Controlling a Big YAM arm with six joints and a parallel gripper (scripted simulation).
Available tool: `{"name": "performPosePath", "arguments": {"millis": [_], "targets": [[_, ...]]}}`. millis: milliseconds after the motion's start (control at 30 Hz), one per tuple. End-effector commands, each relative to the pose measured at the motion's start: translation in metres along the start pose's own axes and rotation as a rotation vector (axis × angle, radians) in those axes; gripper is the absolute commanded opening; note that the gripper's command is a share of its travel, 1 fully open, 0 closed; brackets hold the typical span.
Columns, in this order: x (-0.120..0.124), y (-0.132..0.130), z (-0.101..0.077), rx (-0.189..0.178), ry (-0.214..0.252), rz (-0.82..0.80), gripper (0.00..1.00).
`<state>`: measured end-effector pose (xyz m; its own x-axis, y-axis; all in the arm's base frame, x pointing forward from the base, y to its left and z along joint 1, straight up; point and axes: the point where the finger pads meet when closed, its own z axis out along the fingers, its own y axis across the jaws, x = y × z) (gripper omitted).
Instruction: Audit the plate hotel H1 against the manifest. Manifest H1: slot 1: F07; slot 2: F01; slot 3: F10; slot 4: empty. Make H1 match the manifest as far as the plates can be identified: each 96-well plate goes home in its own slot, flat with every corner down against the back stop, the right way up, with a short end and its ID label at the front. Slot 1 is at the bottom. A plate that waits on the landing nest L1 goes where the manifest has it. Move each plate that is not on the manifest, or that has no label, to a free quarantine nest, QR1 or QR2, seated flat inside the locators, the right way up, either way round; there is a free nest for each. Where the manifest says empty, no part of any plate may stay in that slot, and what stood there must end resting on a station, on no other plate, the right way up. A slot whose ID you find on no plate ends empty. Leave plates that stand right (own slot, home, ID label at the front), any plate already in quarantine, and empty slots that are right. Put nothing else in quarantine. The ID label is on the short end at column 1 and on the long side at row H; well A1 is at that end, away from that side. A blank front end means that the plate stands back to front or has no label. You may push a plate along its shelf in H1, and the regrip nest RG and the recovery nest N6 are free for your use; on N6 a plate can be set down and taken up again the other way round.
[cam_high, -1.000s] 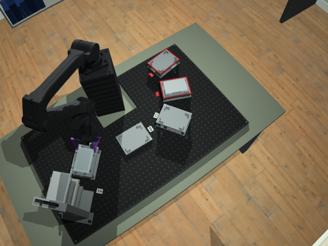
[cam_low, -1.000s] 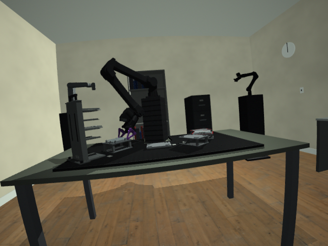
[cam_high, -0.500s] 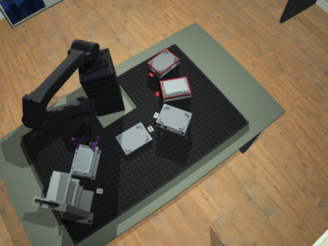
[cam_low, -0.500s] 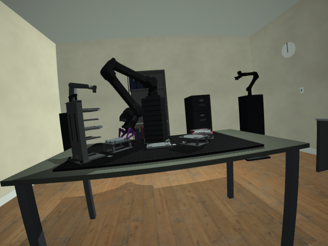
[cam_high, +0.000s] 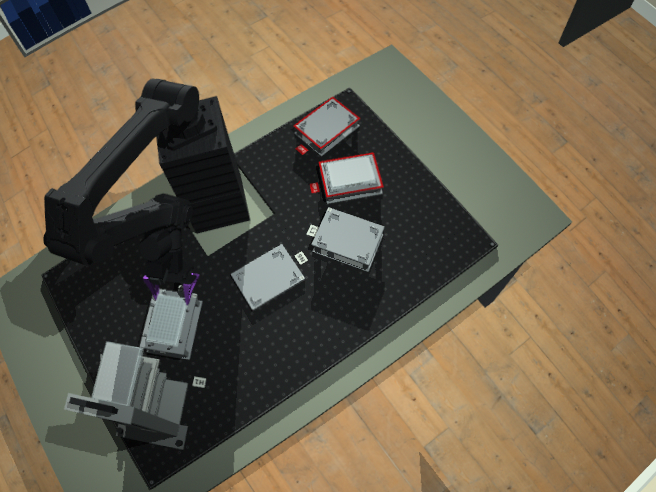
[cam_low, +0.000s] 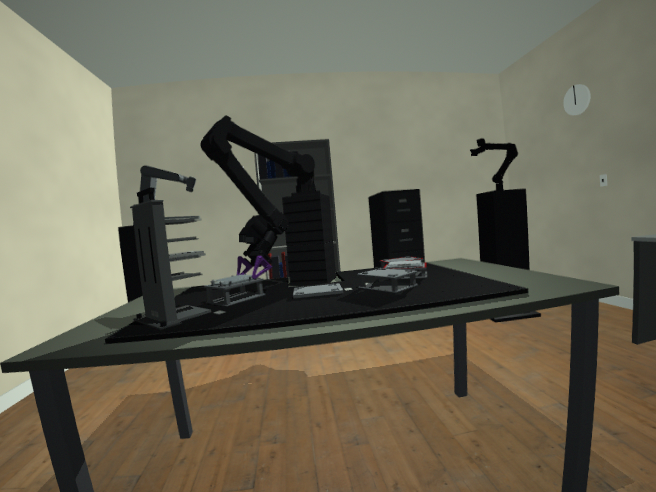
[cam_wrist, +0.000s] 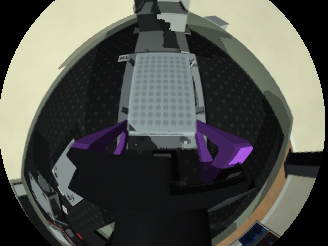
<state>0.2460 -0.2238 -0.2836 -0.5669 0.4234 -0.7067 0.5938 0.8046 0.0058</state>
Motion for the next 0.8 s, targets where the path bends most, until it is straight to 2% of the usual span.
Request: {"name": "performPosePath", "arguments": {"millis": [0, 767], "targets": [[-0.002, -0.002, -0.009, 0.003, 0.005, -0.007, 0.86], [-0.015, -0.002, -0.026, 0.003, 0.014, -0.004, 0.86]]}}
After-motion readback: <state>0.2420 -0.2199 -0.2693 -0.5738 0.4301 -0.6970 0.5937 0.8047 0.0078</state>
